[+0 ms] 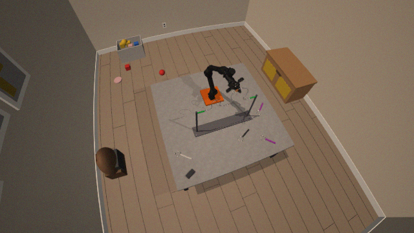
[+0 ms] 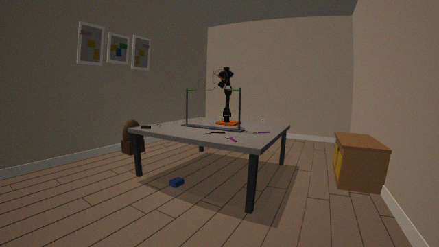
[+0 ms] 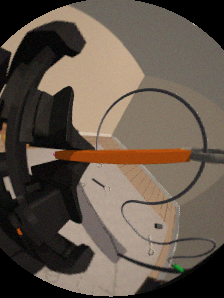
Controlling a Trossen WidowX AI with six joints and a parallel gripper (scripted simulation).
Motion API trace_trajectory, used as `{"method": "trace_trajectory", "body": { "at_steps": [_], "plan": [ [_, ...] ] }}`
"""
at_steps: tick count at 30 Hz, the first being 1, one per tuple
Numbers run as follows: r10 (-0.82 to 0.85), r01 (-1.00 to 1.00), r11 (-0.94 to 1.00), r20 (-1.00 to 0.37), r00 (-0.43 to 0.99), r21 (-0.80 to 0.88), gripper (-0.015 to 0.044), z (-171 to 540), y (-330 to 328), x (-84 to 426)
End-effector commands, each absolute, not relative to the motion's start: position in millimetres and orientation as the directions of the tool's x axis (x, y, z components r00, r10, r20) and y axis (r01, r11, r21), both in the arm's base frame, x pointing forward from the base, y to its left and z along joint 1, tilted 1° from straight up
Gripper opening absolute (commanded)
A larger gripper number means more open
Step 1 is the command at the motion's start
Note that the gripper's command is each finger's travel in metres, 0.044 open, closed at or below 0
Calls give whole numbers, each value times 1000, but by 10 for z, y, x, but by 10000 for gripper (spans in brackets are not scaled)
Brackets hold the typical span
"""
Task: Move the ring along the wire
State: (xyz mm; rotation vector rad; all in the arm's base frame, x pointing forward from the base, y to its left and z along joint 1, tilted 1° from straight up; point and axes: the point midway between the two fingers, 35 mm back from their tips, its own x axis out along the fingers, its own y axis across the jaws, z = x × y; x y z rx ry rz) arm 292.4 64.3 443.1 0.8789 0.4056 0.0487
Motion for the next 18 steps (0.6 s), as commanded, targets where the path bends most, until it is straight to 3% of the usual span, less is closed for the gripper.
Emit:
{"method": "trace_trajectory", "body": {
  "at_steps": [1, 18],
  "plan": [
    [185, 130, 682, -342, 921, 720, -150, 4434, 632, 2929],
    [94, 165, 816, -409, 908, 554, -150, 4391, 584, 2922]
  ]
}}
